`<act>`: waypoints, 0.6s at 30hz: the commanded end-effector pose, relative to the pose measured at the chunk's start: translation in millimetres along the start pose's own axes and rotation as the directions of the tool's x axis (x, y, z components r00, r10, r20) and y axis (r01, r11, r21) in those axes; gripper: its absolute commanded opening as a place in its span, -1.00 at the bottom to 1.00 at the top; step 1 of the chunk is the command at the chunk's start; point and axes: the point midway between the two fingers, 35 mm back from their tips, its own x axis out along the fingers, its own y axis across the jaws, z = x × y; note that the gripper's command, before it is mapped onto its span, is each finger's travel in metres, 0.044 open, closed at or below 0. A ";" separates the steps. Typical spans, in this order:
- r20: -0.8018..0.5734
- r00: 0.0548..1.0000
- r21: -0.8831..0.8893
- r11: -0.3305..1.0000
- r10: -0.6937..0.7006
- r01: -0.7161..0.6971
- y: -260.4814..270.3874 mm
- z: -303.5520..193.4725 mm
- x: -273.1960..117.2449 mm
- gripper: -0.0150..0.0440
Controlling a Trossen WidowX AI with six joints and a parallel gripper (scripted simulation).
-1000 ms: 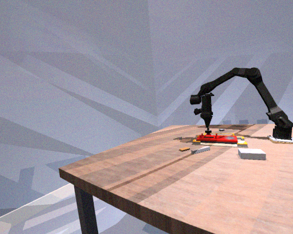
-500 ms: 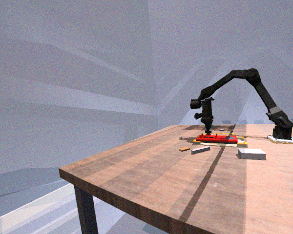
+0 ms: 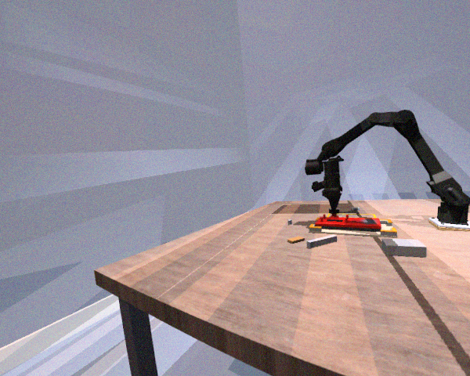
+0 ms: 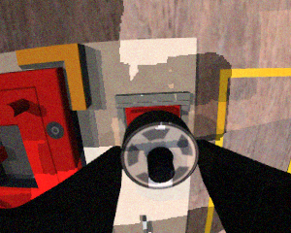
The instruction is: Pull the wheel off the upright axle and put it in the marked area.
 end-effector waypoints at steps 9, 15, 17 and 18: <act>0.001 1.000 0.001 1.000 -0.001 0.001 -0.2 0.3 -4.8 -0.49; 0.001 1.000 0.001 1.000 -0.001 0.001 -0.2 0.4 -6.8 -0.49; 0.001 1.000 0.001 1.000 -0.001 0.001 -0.2 0.5 -7.5 -0.49; 0.001 1.000 0.001 1.000 -0.001 0.001 -0.2 0.5 -7.8 -0.49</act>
